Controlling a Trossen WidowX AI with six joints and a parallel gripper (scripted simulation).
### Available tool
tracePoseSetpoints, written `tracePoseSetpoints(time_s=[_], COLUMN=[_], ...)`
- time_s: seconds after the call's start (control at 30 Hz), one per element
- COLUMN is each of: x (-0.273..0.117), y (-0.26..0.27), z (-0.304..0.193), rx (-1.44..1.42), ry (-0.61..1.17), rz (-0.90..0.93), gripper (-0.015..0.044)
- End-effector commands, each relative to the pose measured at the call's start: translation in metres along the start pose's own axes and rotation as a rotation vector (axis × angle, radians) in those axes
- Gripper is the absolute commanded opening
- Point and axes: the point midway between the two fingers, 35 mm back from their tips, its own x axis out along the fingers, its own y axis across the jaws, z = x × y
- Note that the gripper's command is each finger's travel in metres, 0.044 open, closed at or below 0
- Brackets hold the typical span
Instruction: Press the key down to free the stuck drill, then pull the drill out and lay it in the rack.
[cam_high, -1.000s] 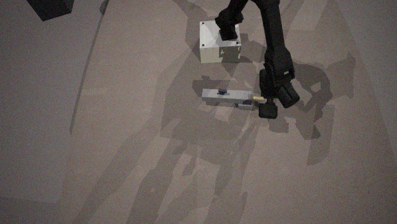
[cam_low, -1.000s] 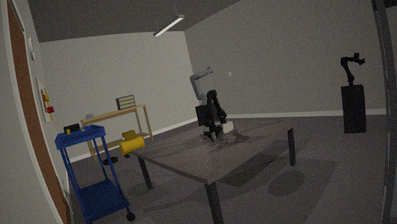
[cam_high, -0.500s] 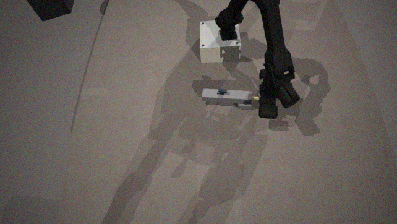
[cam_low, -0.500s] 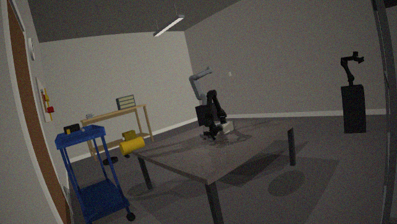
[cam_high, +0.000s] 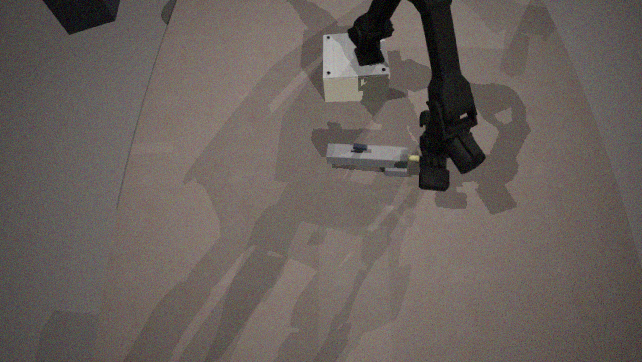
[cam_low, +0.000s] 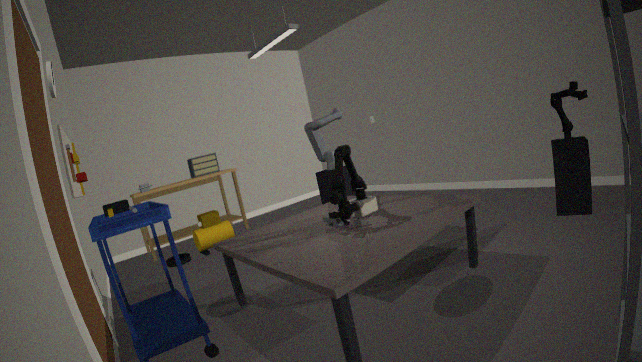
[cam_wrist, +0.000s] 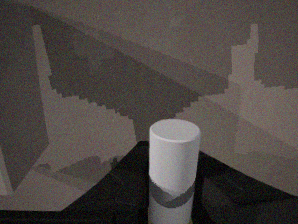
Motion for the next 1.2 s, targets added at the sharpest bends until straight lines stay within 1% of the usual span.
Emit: tracePoseSetpoints(time_s=[0.0,1.17], x=[0.000,-0.004], y=[0.000,0.000], z=[0.003,0.049], rx=[-0.001,-0.001], ry=[0.000,-0.004], rz=[0.003,0.003], gripper=[0.0000,0.0000])
